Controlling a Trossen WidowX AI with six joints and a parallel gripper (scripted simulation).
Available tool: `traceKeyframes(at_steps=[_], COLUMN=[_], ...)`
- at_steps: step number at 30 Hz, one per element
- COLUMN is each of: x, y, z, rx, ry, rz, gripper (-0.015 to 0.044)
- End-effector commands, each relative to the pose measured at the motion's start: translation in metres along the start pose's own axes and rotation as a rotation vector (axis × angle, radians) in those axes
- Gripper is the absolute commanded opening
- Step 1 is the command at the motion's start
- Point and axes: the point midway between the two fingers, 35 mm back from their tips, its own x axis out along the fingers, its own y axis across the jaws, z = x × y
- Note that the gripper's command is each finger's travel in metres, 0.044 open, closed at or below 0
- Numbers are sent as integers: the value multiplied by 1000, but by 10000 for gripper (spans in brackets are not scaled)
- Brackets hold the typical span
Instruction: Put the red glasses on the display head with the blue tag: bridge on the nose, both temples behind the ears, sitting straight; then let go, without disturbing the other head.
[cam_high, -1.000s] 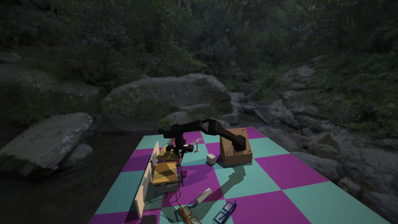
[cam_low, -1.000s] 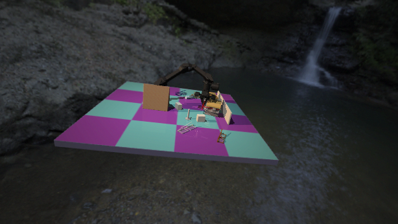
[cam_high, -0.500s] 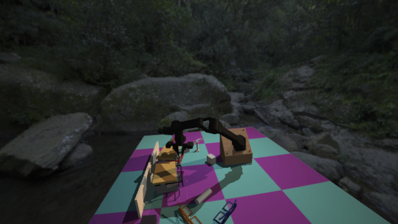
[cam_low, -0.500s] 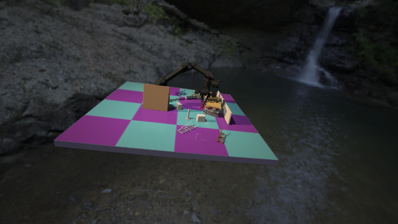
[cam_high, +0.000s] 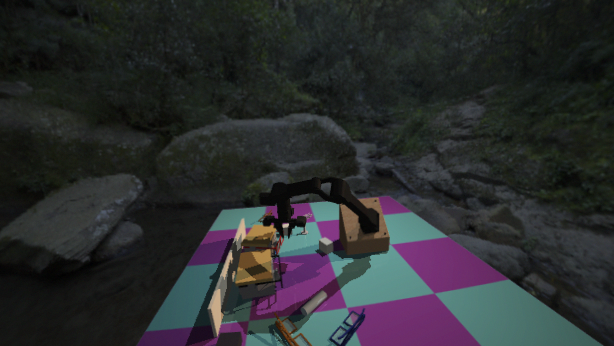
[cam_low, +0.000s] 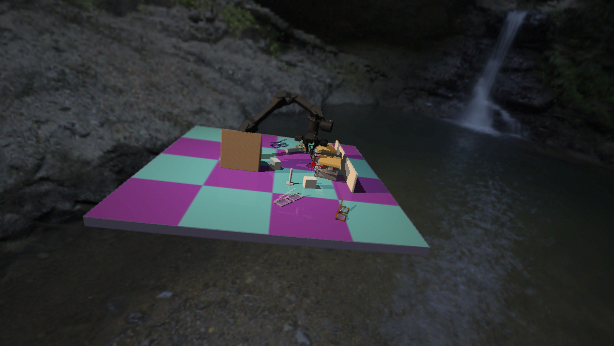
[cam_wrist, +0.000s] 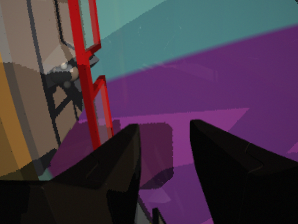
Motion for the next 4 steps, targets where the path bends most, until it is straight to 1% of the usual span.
traceKeyframes(at_steps=[1,4], x=[-5,-10], y=[-11,-22], z=[-1,0], rx=[-10,-9], ry=[-6,-7], rz=[1,1], gripper=[107,107])
